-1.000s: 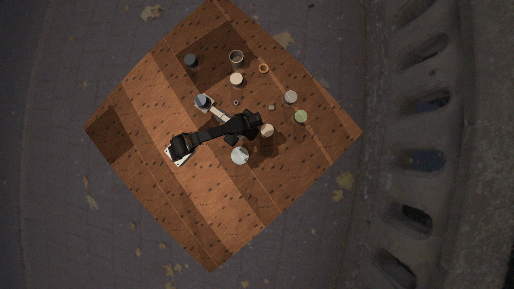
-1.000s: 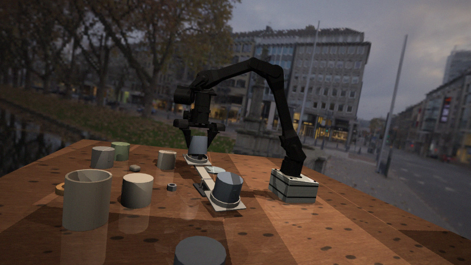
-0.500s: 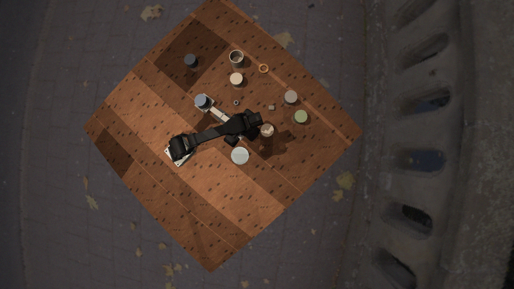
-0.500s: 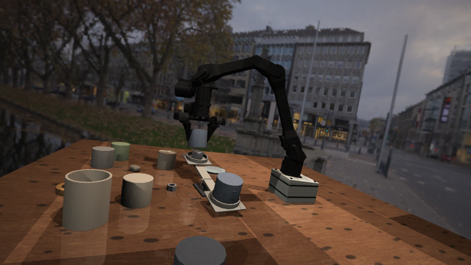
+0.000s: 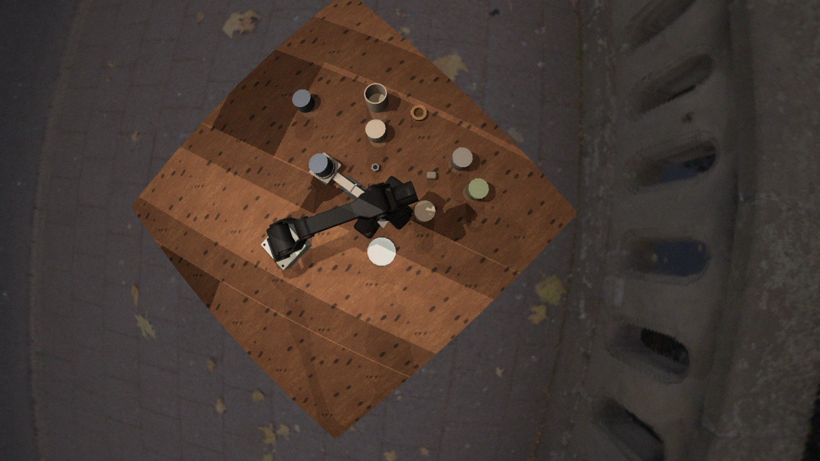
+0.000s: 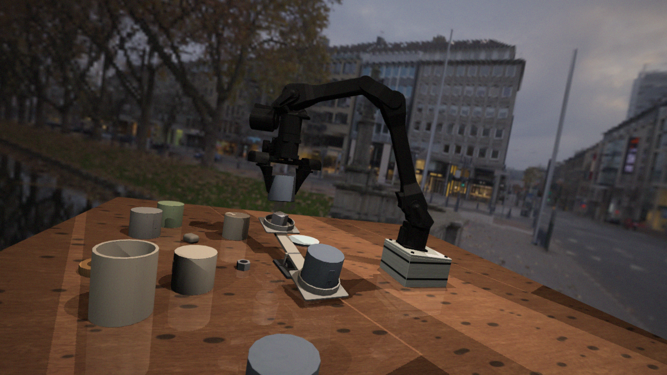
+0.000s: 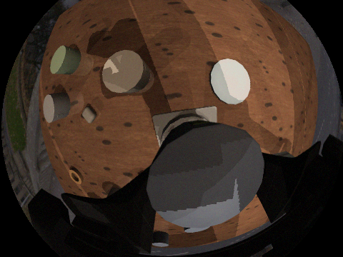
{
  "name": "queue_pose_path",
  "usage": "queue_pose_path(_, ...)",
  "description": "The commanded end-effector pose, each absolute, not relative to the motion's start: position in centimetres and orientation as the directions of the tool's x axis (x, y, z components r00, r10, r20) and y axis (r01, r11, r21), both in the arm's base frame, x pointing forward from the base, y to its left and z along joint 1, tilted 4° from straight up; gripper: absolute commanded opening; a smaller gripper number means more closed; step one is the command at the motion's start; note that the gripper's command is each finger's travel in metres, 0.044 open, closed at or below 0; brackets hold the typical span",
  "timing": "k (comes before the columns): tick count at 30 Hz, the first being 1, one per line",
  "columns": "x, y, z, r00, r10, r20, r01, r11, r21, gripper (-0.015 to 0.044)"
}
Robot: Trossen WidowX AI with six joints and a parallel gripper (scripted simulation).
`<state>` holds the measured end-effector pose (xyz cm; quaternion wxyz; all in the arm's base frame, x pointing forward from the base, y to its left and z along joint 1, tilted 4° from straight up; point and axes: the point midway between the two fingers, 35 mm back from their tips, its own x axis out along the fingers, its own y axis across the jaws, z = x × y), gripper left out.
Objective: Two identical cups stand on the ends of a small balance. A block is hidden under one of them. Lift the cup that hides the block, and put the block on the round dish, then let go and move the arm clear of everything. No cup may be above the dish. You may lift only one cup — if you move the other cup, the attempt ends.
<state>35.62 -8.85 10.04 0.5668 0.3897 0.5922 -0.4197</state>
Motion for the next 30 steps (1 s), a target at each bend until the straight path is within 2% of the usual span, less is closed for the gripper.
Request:
queue_pose_path(1, 35.7, -8.9, 11.1, -0.039, -0.02, -0.999, 0.939, 0.341, -0.043, 0.0)
queue_pose_path(30, 35.4, -8.8, 11.6, -0.053, -0.014, -0.999, 0.937, 0.344, -0.054, 0.0)
